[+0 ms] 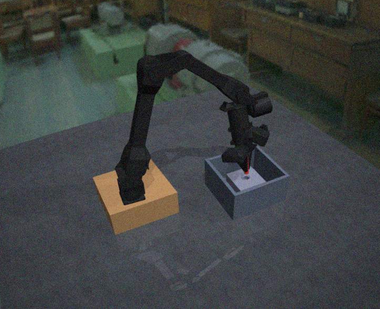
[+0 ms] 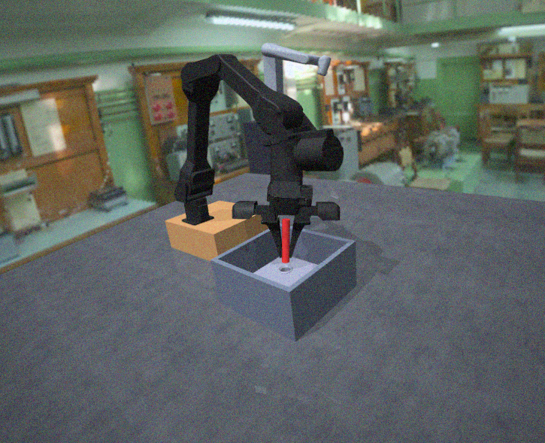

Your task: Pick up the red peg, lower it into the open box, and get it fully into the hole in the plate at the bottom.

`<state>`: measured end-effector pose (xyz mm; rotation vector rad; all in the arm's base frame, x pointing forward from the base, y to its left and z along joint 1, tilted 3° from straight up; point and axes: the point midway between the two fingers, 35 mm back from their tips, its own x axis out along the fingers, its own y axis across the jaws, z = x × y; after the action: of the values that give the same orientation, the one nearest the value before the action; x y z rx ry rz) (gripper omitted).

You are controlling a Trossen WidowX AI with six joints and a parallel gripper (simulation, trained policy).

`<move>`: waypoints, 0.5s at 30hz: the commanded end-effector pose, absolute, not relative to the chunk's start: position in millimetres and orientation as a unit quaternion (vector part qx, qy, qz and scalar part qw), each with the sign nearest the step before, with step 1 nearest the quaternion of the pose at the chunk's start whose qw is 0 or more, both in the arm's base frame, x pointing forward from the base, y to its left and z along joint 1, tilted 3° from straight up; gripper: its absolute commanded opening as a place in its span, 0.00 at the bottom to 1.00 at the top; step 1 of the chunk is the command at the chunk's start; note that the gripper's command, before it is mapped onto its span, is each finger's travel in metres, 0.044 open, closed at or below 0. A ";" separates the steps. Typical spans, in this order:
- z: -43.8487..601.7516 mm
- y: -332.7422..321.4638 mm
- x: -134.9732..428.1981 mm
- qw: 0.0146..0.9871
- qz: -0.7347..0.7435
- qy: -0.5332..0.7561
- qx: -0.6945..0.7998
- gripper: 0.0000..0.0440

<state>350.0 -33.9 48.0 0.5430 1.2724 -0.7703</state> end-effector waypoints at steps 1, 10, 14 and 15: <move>35.6 -34.7 349.0 0.695 -0.333 0.590 0.240 0.22; 35.7 -47.2 368.7 0.693 -0.313 0.601 0.246 0.64; 43.0 -49.0 384.7 0.694 -0.301 0.601 0.258 0.88; 44.7 -49.1 388.9 0.694 -0.297 0.601 0.260 0.93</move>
<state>378.7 -49.0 41.0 0.5684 1.3401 -0.6878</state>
